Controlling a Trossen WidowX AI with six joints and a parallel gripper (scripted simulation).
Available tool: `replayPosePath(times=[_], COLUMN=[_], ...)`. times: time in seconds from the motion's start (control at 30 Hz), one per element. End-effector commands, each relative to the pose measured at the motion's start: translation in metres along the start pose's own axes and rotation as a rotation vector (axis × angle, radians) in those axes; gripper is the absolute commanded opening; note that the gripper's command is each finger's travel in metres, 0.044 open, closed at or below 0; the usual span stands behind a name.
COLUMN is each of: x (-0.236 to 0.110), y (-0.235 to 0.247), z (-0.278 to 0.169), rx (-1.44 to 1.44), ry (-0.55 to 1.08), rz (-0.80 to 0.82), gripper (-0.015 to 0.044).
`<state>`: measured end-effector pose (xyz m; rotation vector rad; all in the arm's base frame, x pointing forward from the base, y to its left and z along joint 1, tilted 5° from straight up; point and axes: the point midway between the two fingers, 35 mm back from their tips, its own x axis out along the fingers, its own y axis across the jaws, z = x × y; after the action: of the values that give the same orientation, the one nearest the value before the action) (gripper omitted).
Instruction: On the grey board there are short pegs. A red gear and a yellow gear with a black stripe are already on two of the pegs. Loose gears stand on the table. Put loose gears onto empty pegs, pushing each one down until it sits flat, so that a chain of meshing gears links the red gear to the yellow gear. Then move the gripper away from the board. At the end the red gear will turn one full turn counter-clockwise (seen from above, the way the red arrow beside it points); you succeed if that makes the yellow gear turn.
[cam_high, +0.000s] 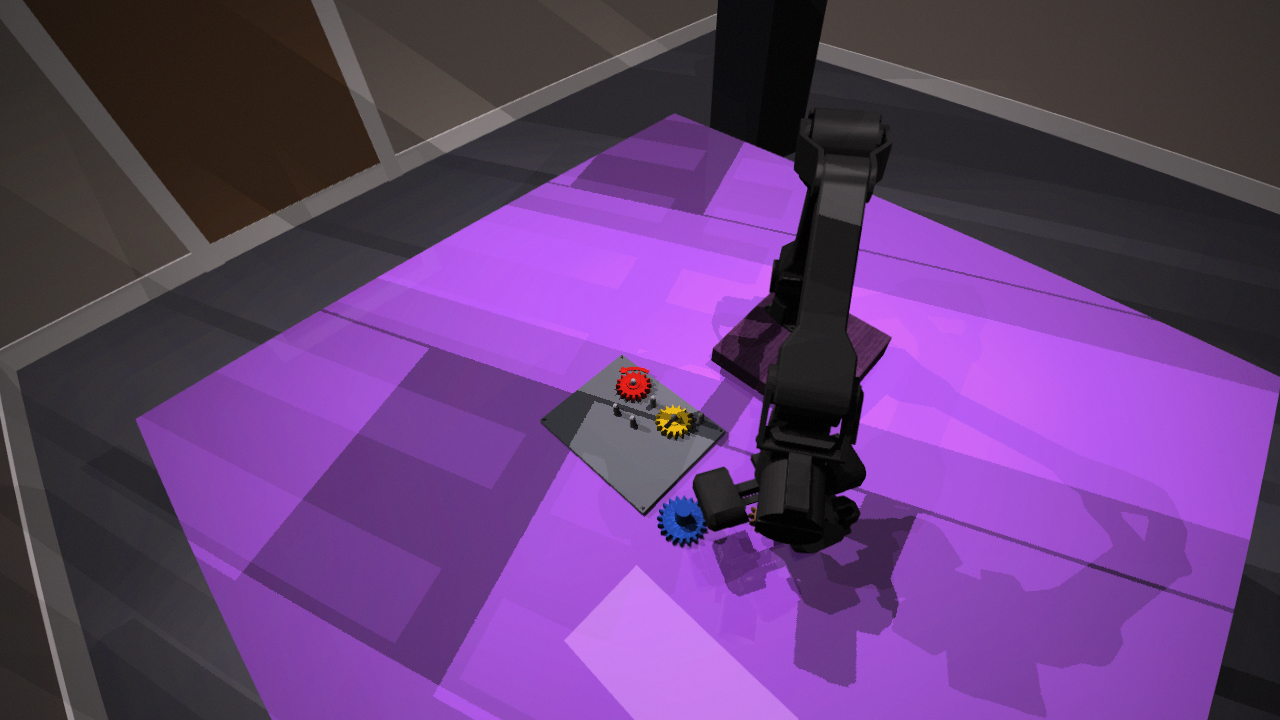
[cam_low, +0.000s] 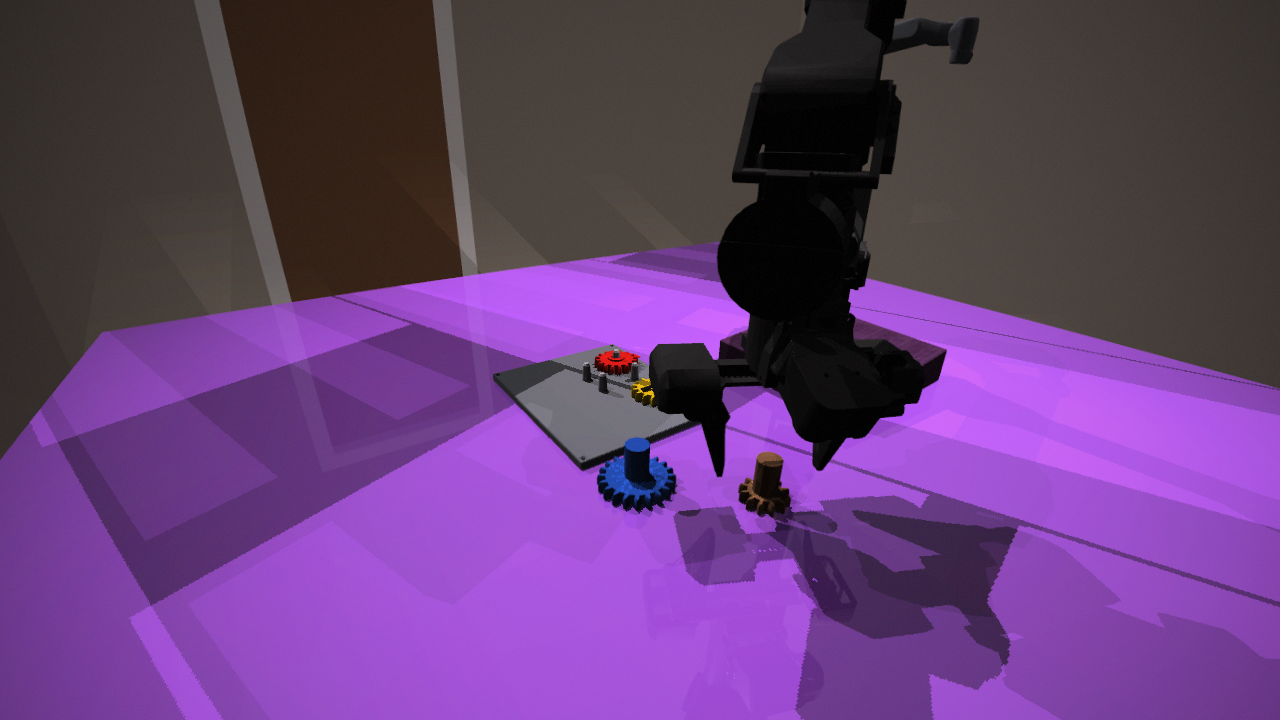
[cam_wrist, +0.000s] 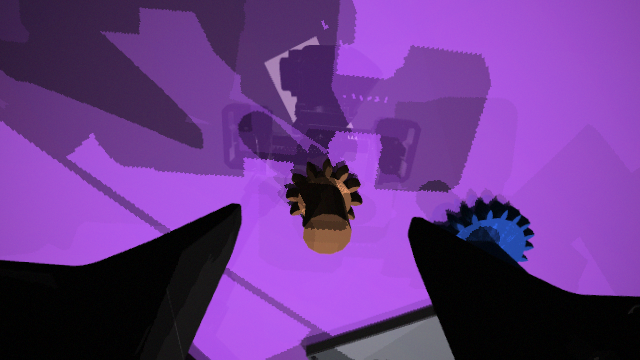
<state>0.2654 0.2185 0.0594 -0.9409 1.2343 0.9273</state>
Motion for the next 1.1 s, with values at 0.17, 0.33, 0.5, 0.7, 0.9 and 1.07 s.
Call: replayPosePath(times=[0.17,0.33,0.5,0.7,0.9,1.07], x=[0.002,0.002,0.002,-0.005,-0.018,-0.028], y=[0.0,0.0,0.0,-0.001,-0.003,-0.004], z=[-0.001,-0.001,-0.001,0.001,0.004,0.006], rx=[-0.004,-0.004,-0.004,-0.004,-0.004,-0.004], ry=[0.005,0.005,0.005,0.005,0.005,0.005], rz=[0.001,0.001,0.001,0.001,0.0,0.0], gripper=[0.0177,0.0066,0.0032,0.0,0.0,0.0])
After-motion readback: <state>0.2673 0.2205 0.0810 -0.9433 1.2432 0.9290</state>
